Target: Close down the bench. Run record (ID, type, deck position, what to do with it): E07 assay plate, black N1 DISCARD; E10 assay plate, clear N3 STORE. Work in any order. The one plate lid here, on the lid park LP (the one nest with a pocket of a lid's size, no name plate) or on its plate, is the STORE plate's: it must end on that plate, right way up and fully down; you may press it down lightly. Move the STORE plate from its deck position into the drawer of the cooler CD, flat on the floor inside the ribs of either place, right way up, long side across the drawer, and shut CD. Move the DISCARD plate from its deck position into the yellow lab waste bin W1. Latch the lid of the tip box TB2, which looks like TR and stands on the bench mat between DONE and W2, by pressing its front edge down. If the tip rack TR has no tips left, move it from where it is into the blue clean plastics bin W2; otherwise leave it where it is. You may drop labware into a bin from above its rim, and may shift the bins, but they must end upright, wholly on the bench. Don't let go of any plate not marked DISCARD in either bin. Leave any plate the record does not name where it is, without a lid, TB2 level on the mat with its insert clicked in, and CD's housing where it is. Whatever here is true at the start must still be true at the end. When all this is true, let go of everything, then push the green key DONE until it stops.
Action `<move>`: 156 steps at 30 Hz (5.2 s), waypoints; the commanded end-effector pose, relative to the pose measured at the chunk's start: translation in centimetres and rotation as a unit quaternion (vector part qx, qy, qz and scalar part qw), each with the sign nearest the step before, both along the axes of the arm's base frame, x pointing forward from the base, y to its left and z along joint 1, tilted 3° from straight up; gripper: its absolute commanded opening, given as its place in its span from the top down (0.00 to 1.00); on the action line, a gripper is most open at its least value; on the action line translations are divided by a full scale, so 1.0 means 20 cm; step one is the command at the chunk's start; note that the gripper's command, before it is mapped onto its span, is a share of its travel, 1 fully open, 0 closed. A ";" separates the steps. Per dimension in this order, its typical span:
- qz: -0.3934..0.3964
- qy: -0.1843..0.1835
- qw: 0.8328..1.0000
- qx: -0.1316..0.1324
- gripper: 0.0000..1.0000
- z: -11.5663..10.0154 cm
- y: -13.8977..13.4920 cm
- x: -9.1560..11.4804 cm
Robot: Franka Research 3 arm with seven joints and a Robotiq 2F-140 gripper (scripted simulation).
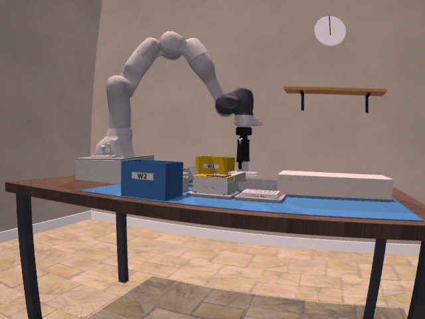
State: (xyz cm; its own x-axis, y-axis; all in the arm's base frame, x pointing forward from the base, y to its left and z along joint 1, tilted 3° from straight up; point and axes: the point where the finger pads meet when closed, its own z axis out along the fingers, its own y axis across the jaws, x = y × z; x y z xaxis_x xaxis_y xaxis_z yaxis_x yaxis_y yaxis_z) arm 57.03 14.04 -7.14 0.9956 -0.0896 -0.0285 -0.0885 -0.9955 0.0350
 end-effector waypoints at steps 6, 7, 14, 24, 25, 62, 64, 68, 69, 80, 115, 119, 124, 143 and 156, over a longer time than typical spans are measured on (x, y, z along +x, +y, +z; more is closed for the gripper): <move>0.001 0.004 1.000 -0.002 1.00 0.04 0.00 -0.01; 0.001 0.004 1.000 -0.002 1.00 0.05 0.00 -0.01; 0.001 0.004 1.000 -0.002 1.00 0.10 0.00 -0.01; 0.001 0.004 1.000 -0.002 1.00 0.15 0.00 -0.01; 0.001 0.004 1.000 -0.002 1.00 0.16 0.00 -0.01; 0.001 0.004 1.000 -0.002 1.00 0.38 0.01 0.00; 0.001 0.004 1.000 -0.002 1.00 0.39 0.01 0.00; 0.001 0.004 1.000 -0.002 1.00 0.40 0.01 0.00; 0.001 0.004 1.000 -0.002 1.00 0.41 0.01 0.00; 0.001 0.004 1.000 -0.002 1.00 0.48 0.01 0.01; 0.352 0.015 0.936 0.011 1.00 0.49 -0.25 0.14; 0.379 0.016 0.925 0.012 1.00 0.49 -0.27 0.15; 0.464 0.019 0.886 0.015 1.00 0.49 -0.33 0.18; 0.683 0.025 0.730 0.023 1.00 0.50 -0.53 0.28; 0.716 0.027 0.698 0.024 1.00 0.50 -0.66 0.35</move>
State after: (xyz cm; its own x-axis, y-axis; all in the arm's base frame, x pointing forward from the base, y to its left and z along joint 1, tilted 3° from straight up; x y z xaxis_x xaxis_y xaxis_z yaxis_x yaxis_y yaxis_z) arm 63.95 1.39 2.76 0.1528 0.9877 -0.0343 0.9877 -0.1538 -0.0289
